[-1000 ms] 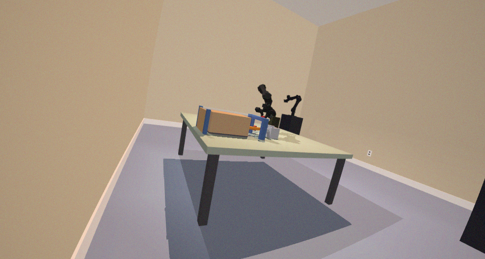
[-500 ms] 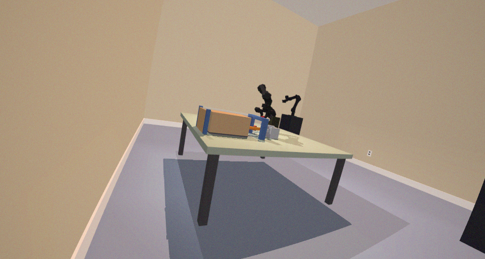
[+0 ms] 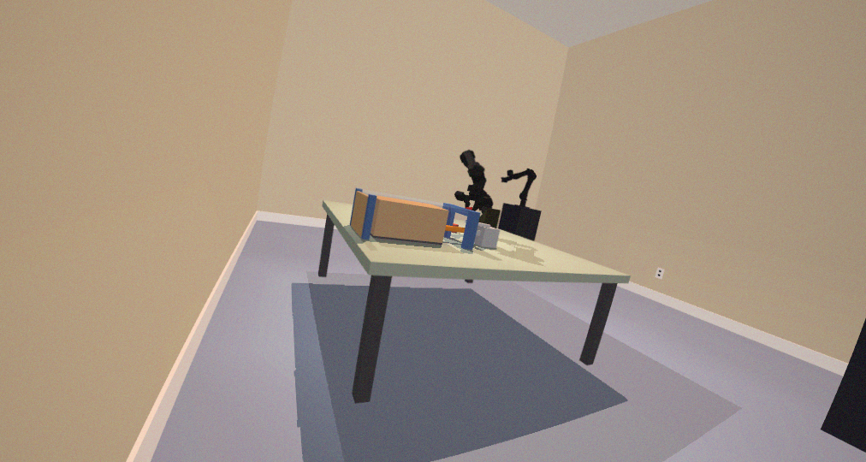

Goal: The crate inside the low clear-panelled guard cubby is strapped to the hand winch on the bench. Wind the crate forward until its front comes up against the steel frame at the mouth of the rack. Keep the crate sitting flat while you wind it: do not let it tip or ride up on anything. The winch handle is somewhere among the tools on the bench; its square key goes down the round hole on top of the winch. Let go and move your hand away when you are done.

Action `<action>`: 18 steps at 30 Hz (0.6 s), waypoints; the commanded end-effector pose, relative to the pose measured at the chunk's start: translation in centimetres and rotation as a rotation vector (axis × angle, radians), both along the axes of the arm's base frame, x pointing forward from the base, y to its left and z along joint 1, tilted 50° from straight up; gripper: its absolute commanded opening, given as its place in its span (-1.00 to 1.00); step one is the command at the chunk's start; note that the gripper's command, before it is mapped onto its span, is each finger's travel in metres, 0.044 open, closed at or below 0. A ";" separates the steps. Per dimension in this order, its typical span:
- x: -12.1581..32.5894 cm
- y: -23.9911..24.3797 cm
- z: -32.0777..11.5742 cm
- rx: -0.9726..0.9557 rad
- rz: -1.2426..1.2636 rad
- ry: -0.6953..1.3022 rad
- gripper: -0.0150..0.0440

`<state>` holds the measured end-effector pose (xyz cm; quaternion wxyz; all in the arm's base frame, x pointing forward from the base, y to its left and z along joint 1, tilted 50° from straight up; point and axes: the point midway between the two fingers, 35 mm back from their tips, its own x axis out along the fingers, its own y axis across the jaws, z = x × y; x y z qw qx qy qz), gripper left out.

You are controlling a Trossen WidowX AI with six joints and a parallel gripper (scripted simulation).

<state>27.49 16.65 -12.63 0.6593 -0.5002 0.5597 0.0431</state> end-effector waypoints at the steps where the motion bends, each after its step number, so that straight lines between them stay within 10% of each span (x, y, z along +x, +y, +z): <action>1: 0.3 0.3 -0.7 0.006 -0.003 -0.002 -0.49; 18: 0.8 1.5 -1.9 0.007 -0.003 -0.002 -0.49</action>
